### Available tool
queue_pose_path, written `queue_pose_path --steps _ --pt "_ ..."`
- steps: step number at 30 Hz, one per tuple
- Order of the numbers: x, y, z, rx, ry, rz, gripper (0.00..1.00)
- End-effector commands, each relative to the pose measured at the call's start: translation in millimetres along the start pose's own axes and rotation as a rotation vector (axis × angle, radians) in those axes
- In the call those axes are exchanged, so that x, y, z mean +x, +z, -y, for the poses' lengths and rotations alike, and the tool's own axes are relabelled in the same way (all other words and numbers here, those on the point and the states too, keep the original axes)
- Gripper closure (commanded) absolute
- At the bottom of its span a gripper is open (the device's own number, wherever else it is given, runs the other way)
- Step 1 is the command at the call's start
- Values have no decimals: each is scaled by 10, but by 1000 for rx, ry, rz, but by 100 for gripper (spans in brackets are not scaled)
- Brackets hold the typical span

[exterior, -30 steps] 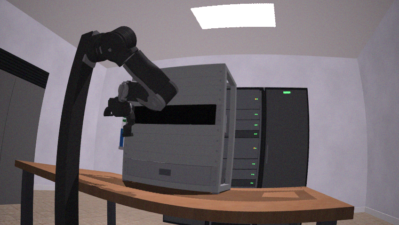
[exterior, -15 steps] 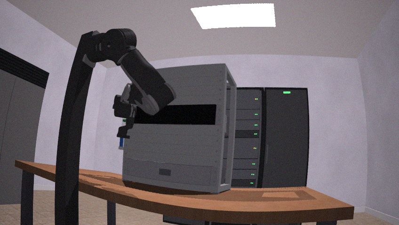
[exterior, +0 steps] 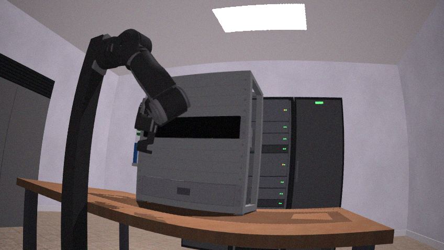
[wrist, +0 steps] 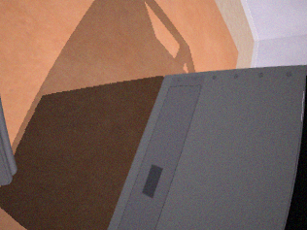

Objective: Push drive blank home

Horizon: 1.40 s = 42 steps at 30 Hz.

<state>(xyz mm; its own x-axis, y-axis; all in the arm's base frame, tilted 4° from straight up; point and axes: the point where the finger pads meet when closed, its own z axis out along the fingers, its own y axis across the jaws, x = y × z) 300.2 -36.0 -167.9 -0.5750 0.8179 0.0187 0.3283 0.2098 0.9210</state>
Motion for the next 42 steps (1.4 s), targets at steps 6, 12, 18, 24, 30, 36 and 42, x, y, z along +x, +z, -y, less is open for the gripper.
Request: queue_pose_path --steps 6,12,18,24,30,36,42 --pt "-342 -234 -132 -150 75 160 0" --pt "-610 -485 -159 -234 104 296 0" --pt "-761 -655 -180 -281 108 381 0" --pt "-916 -878 -216 -337 92 476 0" --pt "-987 -1016 -239 -370 76 531 0" --pt "-1040 -1124 -268 -397 58 573 0" --pt "-1075 -1203 -291 -415 44 603 0"
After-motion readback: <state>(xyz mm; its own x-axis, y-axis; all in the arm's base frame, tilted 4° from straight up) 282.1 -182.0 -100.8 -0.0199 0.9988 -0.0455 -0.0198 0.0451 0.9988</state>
